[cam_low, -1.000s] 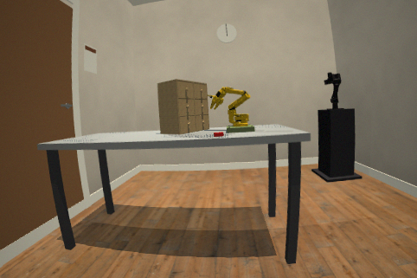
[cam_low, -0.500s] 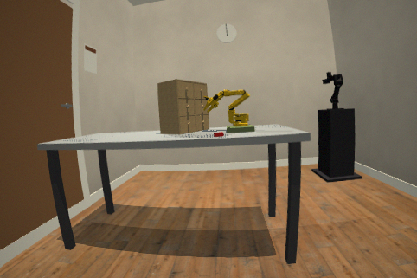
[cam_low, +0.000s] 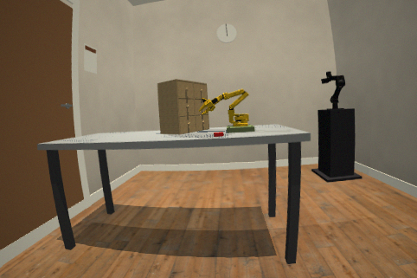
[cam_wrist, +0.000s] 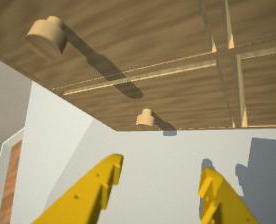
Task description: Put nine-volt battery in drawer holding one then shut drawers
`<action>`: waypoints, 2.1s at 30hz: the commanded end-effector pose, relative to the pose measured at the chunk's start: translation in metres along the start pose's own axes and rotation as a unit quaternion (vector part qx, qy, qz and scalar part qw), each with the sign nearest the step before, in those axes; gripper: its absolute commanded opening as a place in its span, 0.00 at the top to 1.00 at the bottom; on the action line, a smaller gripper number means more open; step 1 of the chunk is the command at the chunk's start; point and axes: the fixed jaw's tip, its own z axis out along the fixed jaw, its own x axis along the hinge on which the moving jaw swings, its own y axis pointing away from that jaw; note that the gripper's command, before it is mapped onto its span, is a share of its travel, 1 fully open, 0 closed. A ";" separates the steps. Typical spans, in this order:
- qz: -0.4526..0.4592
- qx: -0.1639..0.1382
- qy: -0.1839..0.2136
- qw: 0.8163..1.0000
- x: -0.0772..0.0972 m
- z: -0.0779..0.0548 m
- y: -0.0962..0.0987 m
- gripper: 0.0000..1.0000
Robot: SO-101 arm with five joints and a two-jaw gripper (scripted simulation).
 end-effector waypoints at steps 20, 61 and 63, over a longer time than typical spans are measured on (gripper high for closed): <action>0.101 -0.136 0.029 0.985 0.040 0.002 0.041 0.79; 0.121 -0.123 -0.013 0.985 0.032 0.049 0.029 0.79; 0.121 -0.118 -0.008 0.986 0.036 0.052 0.025 0.79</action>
